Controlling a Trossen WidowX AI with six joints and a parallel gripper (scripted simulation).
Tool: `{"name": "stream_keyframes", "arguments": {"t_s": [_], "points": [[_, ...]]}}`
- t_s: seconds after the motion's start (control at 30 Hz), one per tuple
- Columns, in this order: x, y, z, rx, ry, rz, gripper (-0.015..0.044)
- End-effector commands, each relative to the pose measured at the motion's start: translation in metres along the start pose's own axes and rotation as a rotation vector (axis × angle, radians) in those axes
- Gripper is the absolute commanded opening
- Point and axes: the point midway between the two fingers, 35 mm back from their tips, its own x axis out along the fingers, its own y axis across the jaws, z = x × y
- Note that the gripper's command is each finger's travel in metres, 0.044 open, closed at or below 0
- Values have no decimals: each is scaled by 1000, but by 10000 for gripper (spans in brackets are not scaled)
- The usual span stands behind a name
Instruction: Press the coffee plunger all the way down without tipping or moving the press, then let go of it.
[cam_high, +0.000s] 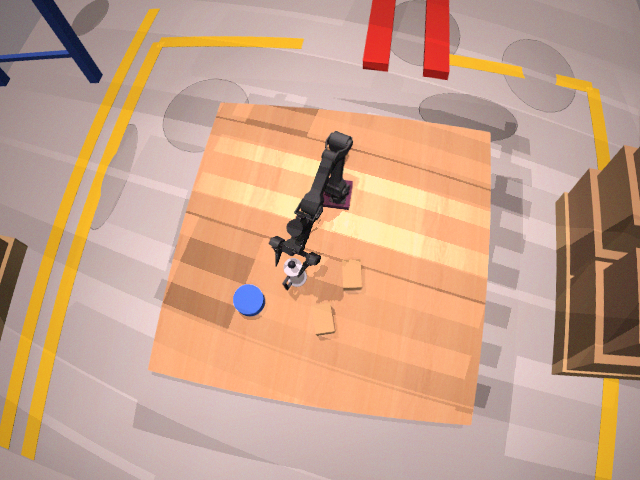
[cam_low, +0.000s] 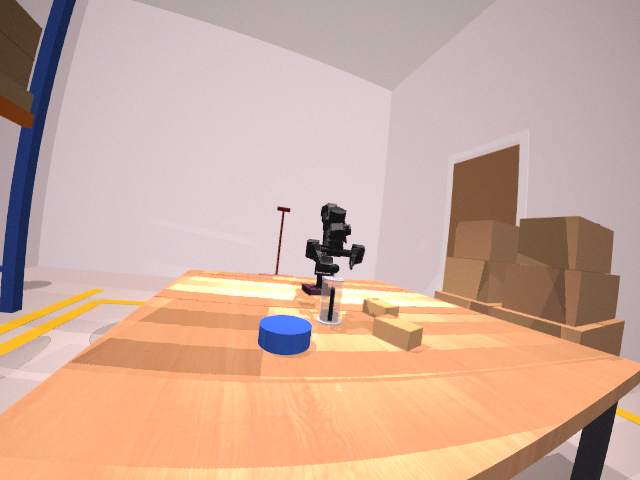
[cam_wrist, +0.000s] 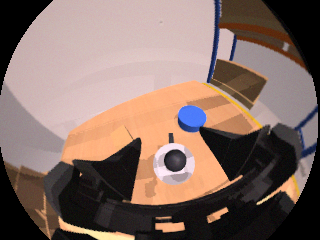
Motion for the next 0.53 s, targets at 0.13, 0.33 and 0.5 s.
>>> {"name": "stream_keyframes", "arguments": {"t_s": [0.13,0.33,0.5], "points": [[-61,0,47,3,-19,1,440],[-58,0,44,3,-19,1,440],[-58,0,44,3,-19,1,440]]}}
